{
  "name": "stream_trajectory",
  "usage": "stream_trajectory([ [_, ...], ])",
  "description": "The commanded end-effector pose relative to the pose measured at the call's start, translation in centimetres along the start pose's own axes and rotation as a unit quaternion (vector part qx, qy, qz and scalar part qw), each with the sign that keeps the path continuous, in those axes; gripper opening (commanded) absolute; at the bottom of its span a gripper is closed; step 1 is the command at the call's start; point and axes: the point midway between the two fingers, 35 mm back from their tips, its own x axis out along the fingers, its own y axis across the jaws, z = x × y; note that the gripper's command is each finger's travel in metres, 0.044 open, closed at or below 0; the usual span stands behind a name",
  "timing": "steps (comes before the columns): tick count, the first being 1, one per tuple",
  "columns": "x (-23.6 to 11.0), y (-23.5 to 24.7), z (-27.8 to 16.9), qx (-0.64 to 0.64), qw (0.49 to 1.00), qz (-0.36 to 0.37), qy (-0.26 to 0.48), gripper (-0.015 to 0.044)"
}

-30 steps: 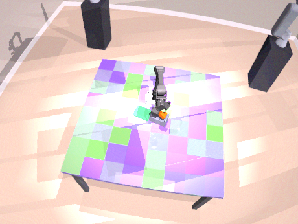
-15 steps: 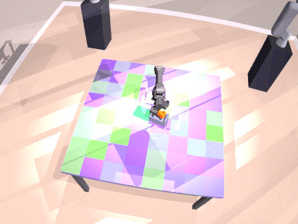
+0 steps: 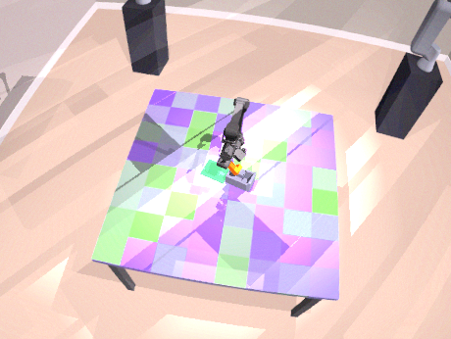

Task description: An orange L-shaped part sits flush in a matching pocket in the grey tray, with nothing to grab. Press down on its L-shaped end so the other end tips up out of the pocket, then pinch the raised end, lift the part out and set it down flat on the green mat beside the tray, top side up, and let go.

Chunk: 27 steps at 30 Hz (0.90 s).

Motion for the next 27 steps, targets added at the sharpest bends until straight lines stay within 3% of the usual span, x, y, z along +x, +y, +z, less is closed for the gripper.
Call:
stream_trajectory([
  [1, 0.0, 0.3, -1.4, -0.002, 1.000, 0.001, -0.001, 0.0000],
  [27, 0.0, 1.5, -9.7, -0.002, 1.000, 0.002, 0.003, 0.0000],
])
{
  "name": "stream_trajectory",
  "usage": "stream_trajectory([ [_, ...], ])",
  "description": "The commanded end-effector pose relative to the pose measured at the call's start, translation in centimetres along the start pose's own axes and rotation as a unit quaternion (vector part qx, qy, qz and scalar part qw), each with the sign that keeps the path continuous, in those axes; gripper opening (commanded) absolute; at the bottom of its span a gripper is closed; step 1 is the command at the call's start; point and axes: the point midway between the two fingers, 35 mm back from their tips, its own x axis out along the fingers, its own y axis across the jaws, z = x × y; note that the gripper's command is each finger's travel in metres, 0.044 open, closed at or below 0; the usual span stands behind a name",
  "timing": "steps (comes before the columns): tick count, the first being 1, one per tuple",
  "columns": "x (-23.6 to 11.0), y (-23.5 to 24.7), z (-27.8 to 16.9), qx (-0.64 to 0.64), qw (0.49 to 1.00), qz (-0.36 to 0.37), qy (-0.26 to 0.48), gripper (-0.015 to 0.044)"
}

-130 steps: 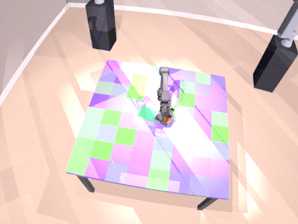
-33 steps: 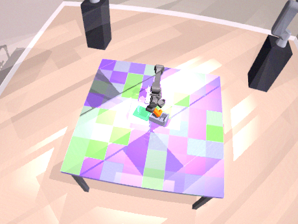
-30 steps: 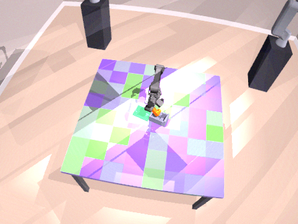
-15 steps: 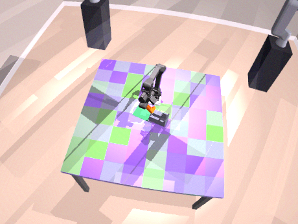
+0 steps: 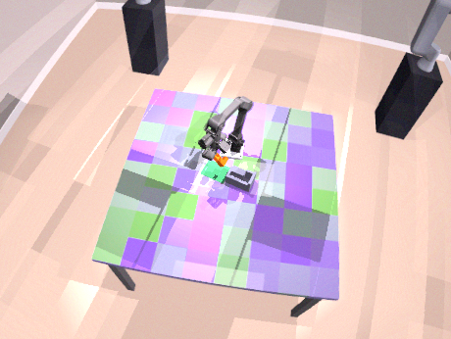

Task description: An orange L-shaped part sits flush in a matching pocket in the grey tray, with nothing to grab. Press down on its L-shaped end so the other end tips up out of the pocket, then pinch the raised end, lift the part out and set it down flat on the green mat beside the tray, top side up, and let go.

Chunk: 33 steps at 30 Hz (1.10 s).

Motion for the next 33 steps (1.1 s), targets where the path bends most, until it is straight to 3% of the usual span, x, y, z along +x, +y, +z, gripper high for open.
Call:
stream_trajectory([
  [1, 0.0, 0.3, -0.5, -0.003, 1.000, 0.001, -0.001, 0.0000],
  [33, 4.8, 0.2, -0.5, -0.003, 1.000, 0.001, -0.001, 0.0000],
])
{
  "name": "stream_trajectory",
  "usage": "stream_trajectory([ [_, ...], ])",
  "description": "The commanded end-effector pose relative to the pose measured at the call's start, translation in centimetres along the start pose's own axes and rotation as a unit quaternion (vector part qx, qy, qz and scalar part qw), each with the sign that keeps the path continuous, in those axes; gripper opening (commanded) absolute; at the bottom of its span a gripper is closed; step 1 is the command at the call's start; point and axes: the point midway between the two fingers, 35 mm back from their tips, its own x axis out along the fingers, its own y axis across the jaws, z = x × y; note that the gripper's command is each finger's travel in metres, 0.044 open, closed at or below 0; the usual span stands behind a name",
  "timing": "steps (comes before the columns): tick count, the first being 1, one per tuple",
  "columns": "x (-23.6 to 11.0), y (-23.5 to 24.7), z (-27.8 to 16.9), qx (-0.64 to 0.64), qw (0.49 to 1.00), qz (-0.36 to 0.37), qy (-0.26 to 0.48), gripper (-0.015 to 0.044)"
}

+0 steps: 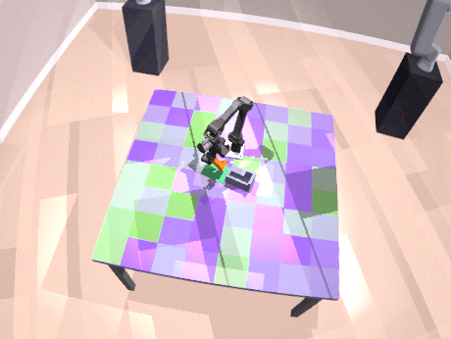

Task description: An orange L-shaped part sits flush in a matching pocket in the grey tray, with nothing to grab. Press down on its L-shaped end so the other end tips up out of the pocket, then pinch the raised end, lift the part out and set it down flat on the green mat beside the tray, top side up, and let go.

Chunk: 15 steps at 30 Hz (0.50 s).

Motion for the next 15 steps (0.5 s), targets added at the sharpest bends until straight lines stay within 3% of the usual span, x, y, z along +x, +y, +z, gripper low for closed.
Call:
stream_trajectory([
  [1, 0.8, 0.1, 0.0, -0.002, 1.000, 0.002, -0.001, 0.0000],
  [15, 3.0, 0.1, 0.1, -0.002, 1.000, 0.002, -0.001, 0.0000],
])
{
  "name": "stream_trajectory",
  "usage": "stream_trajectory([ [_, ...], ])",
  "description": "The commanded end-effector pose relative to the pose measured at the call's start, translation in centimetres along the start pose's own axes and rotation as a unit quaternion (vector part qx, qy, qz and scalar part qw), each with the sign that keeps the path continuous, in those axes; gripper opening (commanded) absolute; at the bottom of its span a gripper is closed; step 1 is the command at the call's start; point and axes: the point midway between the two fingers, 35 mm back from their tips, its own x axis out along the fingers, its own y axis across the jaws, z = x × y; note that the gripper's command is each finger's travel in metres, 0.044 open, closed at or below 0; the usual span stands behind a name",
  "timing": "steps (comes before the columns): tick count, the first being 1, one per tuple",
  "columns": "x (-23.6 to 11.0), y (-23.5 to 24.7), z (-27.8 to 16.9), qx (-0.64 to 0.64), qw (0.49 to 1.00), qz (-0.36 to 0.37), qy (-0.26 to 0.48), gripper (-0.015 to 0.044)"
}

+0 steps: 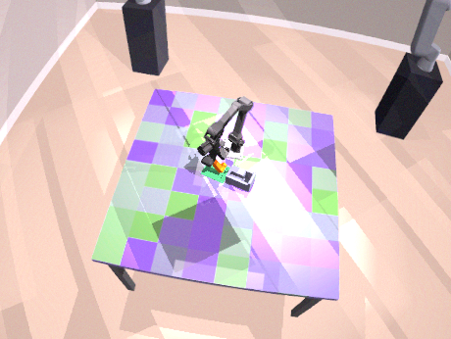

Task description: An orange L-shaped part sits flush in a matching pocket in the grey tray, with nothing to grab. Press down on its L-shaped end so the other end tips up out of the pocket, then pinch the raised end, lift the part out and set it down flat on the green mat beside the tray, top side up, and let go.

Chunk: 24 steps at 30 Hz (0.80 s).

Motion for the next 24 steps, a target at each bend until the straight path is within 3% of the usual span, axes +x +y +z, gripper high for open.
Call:
stream_trajectory([
  [1, 0.88, 0.14, 0.05, -0.002, 1.000, 0.004, -0.002, 0.0000],
  [24, 1.77, 0.18, 0.06, -0.002, 1.000, 0.004, -0.002, 0.0000],
])
